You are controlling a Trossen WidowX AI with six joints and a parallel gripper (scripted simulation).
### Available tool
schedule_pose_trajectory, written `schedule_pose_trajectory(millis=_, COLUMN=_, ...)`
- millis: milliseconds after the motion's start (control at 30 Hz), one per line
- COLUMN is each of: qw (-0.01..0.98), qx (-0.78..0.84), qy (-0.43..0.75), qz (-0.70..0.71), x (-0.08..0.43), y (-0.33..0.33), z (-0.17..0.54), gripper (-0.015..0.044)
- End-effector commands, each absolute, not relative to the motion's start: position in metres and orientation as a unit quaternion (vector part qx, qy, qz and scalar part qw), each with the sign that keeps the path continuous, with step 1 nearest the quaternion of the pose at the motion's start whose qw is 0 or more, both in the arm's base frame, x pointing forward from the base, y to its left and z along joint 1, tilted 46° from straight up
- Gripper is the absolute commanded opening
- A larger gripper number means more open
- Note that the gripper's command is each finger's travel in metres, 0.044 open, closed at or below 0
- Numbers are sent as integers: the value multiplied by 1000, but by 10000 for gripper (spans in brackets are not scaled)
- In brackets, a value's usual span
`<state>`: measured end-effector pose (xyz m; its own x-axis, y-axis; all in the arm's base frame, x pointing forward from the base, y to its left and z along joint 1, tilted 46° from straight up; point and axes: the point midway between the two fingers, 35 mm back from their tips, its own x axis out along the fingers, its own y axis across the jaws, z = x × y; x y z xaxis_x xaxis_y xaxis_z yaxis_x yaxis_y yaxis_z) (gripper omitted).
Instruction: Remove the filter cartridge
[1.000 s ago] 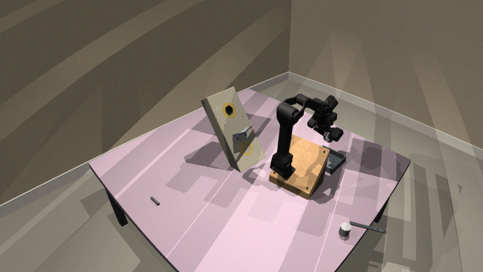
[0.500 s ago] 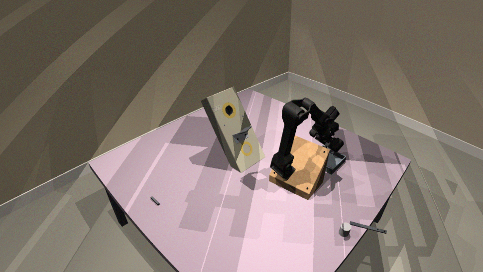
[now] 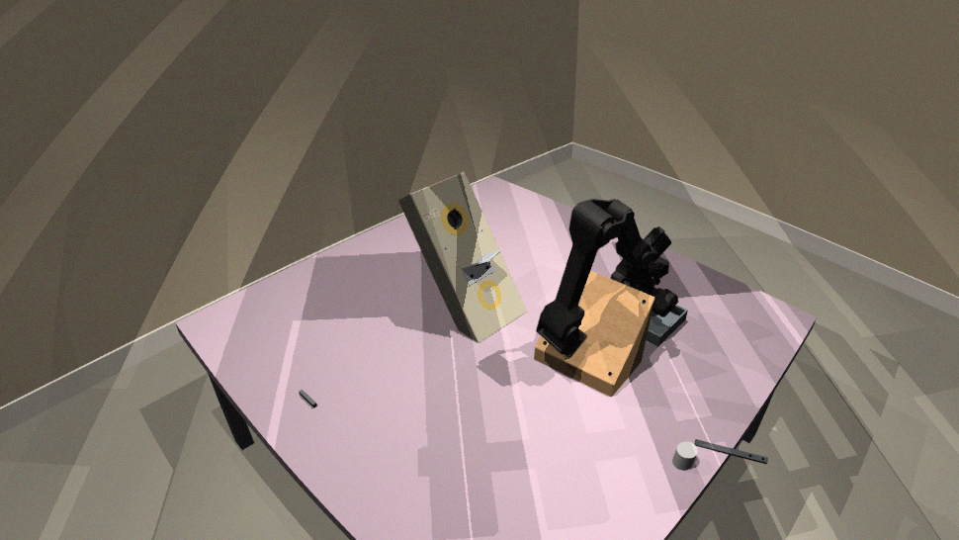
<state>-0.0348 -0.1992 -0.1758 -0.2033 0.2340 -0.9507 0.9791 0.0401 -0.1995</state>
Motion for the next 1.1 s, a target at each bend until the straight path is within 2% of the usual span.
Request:
schedule_pose_trajectory(millis=0, qw=387, qx=498, qy=608, qz=-481, x=-35, y=-200, z=-176, gripper=184)
schedule_pose_trajectory(millis=333, qw=387, qx=498, qy=608, qz=-481, x=-35, y=-200, z=-176, gripper=440)
schedule_pose_trajectory(millis=467, qw=387, qx=498, qy=608, qz=-481, x=-34, y=-202, z=-174, gripper=440)
schedule_pose_trajectory(millis=667, qw=387, qx=499, qy=608, qz=-481, x=-22, y=-247, z=-126, gripper=440)
schedule_pose_trajectory(millis=1067, qw=391, qx=494, qy=606, qz=-485, x=-25, y=-245, z=-135, gripper=440)
